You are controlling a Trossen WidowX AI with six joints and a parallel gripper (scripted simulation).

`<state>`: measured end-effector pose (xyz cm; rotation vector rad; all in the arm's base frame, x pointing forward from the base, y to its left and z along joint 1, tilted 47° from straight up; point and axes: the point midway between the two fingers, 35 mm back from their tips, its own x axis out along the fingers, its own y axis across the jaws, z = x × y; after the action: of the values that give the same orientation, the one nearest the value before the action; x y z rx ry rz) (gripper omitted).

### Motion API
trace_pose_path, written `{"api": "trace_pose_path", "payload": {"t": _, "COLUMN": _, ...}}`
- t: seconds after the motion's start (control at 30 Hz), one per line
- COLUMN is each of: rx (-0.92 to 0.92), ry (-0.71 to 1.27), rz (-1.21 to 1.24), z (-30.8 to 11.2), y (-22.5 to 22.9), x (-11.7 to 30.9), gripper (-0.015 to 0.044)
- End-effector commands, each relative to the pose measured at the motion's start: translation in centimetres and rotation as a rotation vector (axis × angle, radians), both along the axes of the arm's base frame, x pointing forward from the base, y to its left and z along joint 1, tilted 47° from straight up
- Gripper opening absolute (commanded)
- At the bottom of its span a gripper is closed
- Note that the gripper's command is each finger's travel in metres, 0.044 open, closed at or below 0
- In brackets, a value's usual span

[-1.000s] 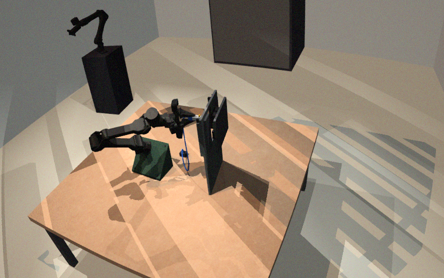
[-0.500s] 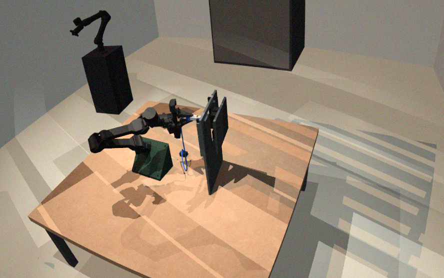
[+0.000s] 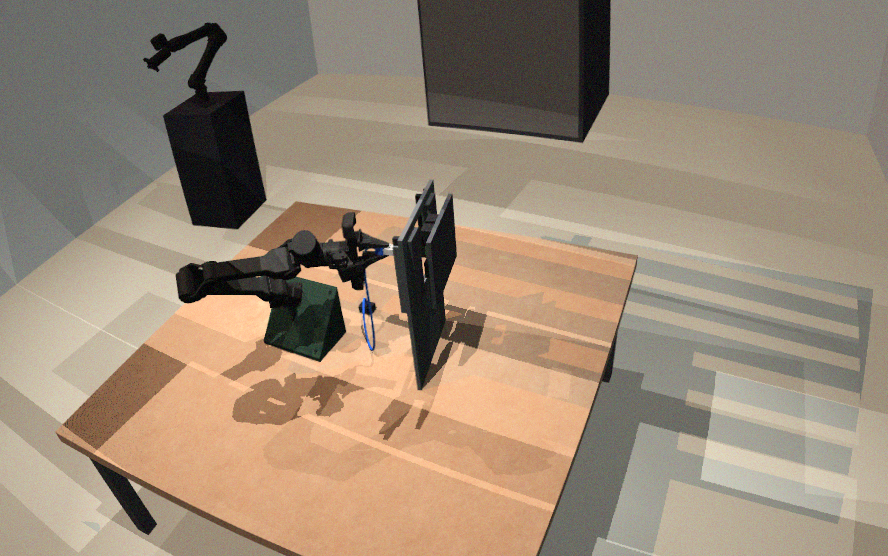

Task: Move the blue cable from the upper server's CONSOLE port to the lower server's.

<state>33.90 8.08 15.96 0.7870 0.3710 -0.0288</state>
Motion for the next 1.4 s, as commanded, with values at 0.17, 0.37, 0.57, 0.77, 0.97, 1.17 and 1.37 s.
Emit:
{"api": "trace_pose_path", "payload": {"t": 0.17, "rx": -0.002, "ry": -0.004, "rz": 0.006, "z": -2.7, "y": -2.8, "x": -0.8, "gripper": 0.0}}
{"api": "trace_pose_path", "payload": {"t": 0.37, "rx": -0.002, "ry": -0.005, "rz": 0.006, "z": -3.4, "y": -3.5, "x": -1.1, "gripper": 0.0}}
{"api": "trace_pose_path", "payload": {"t": 0.57, "rx": 0.0, "ry": 0.001, "rz": 0.018, "z": -3.5, "y": -3.4, "x": -0.9, "gripper": 0.0}}
{"api": "trace_pose_path", "payload": {"t": 0.77, "rx": 0.004, "ry": 0.011, "rz": 0.04, "z": -3.5, "y": -3.4, "x": -0.5, "gripper": 0.0}}
{"api": "trace_pose_path", "payload": {"t": 0.97, "rx": 0.007, "ry": 0.017, "rz": 0.062, "z": -3.6, "y": -3.5, "x": -0.2, "gripper": 0.0}}
{"api": "trace_pose_path", "payload": {"t": 1.17, "rx": 0.009, "ry": 0.019, "rz": 0.077, "z": -3.5, "y": -3.6, "x": 0.2, "gripper": 0.0}}
{"api": "trace_pose_path", "payload": {"t": 1.37, "rx": 0.009, "ry": 0.019, "rz": 0.078, "z": -3.6, "y": -3.6, "x": 0.5, "gripper": 0.0}}
